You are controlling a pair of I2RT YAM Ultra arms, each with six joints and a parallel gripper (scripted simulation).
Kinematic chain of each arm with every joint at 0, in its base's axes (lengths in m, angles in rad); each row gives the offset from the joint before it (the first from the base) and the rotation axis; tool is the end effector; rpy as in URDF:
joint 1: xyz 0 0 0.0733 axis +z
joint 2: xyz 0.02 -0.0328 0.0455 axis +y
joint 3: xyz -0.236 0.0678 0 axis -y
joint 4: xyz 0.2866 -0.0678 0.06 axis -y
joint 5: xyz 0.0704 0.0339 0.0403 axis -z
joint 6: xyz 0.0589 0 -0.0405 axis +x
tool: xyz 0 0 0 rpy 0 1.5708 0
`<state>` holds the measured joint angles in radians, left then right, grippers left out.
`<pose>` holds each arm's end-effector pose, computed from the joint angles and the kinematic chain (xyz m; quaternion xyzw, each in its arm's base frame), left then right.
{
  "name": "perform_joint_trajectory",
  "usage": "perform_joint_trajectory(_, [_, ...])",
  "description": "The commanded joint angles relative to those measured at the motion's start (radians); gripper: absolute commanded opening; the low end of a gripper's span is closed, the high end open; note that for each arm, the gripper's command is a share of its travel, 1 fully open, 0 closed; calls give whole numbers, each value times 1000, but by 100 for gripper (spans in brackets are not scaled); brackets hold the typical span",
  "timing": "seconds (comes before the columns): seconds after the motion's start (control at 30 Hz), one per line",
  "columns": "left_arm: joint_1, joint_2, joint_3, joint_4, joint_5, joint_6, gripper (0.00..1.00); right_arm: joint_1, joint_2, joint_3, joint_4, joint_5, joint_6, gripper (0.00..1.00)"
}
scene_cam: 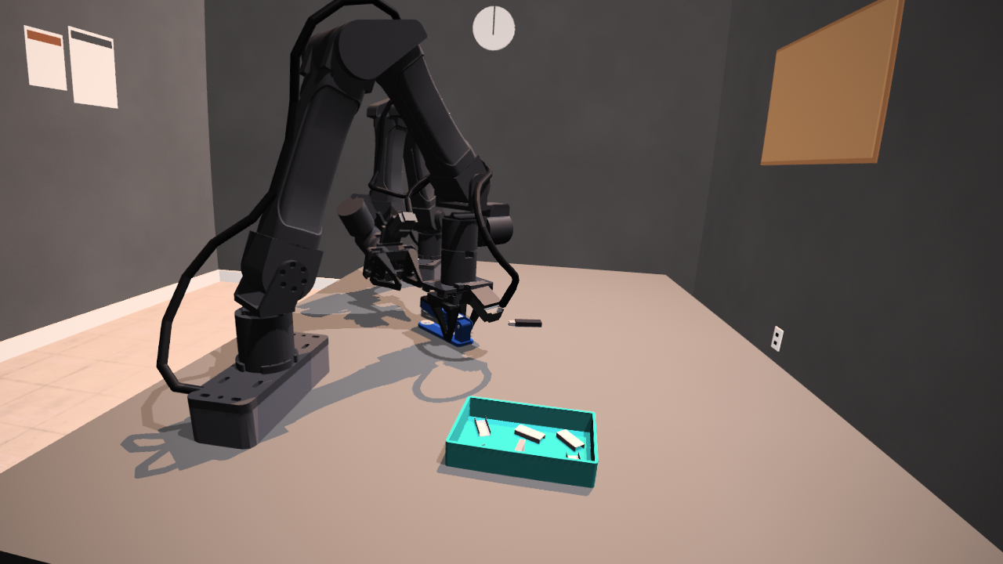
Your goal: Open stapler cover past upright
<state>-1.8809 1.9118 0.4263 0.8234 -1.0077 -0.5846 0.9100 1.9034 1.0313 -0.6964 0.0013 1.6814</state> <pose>-0.0319 -0.2663 -0.0020 0.3061 0.7552 -0.2187 0.5367 0.2002 0.2591 0.0317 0.3762 0.9265 0.0009 0.0009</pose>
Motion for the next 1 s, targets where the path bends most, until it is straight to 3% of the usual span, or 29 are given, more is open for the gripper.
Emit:
perform_joint_trajectory(0.0, [-13,-34,36,-118,-21,-71,46,-2,-6,2,4,-1,5,28])
perform_joint_trajectory(0.33, [5,-35,36,-144,-15,-81,46,-2,-6,2,4,-1,5,28])
perform_joint_trajectory(0.97, [97,51,64,11,62,25,46,-2,-6,2,4,-1,5,28])
